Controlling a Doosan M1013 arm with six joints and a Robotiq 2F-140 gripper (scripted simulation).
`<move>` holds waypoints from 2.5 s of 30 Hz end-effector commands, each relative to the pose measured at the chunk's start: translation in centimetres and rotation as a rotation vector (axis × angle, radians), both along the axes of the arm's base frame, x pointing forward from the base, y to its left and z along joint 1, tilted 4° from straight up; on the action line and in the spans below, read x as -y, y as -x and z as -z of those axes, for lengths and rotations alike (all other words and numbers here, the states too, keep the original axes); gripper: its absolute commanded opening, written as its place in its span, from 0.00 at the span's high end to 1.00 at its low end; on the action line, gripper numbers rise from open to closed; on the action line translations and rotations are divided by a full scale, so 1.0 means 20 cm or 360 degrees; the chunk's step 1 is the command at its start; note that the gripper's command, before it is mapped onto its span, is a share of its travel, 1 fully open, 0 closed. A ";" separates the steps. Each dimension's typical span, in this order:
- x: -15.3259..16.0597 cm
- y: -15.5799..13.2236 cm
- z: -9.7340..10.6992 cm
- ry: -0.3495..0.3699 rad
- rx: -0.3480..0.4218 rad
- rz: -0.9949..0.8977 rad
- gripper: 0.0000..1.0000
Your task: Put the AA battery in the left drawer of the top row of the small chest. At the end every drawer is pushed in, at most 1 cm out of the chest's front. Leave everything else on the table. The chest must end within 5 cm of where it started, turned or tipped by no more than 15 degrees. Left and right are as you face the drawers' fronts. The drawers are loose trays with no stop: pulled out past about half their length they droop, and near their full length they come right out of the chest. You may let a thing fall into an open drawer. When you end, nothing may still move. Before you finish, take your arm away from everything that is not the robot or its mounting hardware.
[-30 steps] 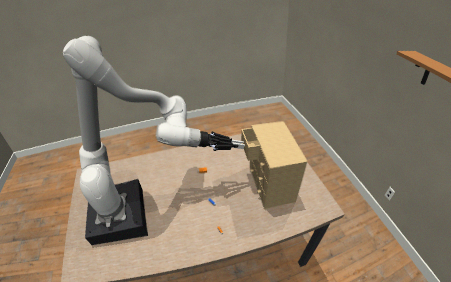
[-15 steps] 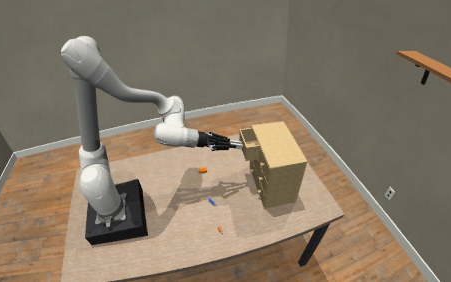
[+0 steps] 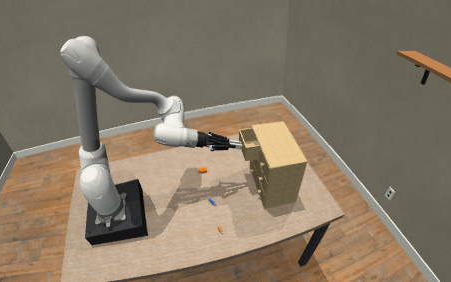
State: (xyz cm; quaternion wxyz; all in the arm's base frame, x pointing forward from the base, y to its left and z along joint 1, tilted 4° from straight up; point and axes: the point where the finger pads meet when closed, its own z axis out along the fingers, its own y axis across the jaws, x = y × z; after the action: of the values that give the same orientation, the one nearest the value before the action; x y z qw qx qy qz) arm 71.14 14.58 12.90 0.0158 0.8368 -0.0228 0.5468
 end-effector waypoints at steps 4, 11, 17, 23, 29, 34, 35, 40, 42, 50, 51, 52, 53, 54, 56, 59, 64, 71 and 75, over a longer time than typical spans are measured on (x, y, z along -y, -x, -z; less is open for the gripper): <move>0.00 0.00 0.00 0.0000 0.0000 0.0000 0.92; 0.00 0.00 0.00 0.0000 0.0000 0.0000 0.90; 0.00 0.00 0.00 0.0000 0.0000 0.0000 0.82; 0.00 0.00 0.00 0.0000 0.0000 0.0000 0.80; 0.00 0.01 0.00 0.0000 0.0000 0.0000 0.80; -0.01 0.10 -0.01 0.0000 0.0000 0.0000 0.80; -0.01 0.13 -0.01 0.0000 0.0000 0.0000 0.80; -0.01 0.23 -0.02 0.0000 0.0000 0.0000 0.80; -0.01 0.25 -0.02 0.0000 0.0000 0.0000 0.80; -0.02 0.27 -0.03 0.0000 0.0000 0.0000 0.80; -0.02 0.28 -0.03 0.0000 0.0000 0.0000 0.80; -0.02 0.30 -0.04 0.0000 0.0000 0.0000 0.80; -0.02 0.32 -0.05 0.0000 0.0000 0.0000 0.80; -0.02 0.35 -0.06 0.0000 0.0000 0.0000 0.80; -0.02 0.40 -0.09 0.0000 0.0000 0.0000 0.80; -0.03 0.46 -0.12 0.0000 0.0000 0.0000 0.80; -0.03 0.49 -0.13 0.0000 0.0000 0.0000 0.80; -0.03 0.49 -0.13 0.0000 -0.0003 0.0000 0.80; -0.03 0.50 -0.14 0.0000 -0.0015 0.0001 0.80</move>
State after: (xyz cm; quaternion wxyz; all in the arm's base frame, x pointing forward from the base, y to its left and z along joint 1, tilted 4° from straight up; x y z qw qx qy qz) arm 61.28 15.12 15.56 0.0159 0.8378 -0.0229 0.5452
